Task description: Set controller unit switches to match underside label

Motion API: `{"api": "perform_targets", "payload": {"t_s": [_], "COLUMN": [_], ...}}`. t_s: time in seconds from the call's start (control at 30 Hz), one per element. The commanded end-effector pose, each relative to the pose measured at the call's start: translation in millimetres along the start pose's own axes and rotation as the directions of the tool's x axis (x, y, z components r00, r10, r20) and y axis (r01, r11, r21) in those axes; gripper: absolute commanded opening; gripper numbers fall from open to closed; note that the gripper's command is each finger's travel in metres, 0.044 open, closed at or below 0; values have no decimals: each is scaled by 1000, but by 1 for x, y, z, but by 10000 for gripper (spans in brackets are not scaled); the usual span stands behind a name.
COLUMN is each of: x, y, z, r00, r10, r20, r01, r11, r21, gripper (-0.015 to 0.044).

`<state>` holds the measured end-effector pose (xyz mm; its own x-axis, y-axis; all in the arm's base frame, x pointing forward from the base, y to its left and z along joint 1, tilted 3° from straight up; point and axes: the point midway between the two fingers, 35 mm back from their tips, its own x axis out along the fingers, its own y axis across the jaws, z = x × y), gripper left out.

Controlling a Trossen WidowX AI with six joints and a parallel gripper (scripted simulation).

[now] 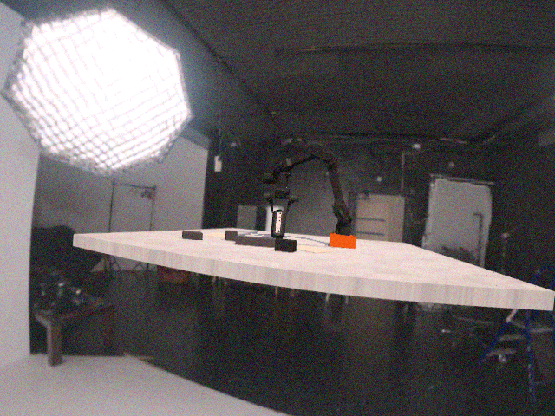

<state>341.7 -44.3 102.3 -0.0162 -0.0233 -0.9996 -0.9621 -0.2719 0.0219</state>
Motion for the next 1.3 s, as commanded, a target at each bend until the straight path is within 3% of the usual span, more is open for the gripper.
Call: {"api": "perform_targets", "payload": {"t_s": [0.0, 1.27], "x": [2, -1], "y": [1, 1], "z": [7, 41], "r00": [1000, 1000], "r10": [5, 5], "r20": [16, 18], "r01": [-5, -5], "r11": [1000, 1000], "r21": [-1, -1], "gripper": [335, 336]}}
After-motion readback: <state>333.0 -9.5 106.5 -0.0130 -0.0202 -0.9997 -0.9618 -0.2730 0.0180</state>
